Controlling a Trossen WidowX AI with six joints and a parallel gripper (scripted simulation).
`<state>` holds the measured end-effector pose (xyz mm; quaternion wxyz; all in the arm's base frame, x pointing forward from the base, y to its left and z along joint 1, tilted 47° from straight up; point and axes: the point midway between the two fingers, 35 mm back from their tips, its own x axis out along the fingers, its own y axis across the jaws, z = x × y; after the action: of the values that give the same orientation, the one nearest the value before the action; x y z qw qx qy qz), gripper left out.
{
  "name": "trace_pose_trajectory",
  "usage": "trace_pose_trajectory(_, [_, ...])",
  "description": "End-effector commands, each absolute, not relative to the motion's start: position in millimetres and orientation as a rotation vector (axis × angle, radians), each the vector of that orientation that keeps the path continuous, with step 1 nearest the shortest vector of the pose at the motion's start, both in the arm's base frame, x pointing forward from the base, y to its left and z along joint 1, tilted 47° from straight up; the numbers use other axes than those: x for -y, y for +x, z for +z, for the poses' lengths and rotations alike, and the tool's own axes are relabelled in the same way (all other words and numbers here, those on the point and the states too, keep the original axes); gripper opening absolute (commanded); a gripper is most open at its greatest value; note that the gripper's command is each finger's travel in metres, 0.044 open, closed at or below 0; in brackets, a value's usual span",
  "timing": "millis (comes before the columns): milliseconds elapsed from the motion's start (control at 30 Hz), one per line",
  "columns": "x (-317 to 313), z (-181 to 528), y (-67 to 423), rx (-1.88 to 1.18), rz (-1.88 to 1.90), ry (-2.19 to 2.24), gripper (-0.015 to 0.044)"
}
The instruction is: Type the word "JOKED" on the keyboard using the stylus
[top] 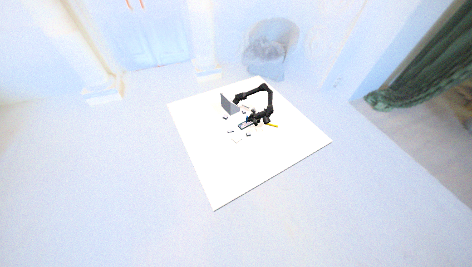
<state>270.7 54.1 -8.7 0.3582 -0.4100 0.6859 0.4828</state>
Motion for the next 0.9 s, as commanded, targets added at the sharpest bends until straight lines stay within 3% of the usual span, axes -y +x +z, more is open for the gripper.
trace_pose_trajectory(0, [-54,-9,271,-1.770,1.243,-1.051,0.0081])
trace_pose_trajectory(867, [-27,13,274,-1.777,1.239,-1.041,0.0081])
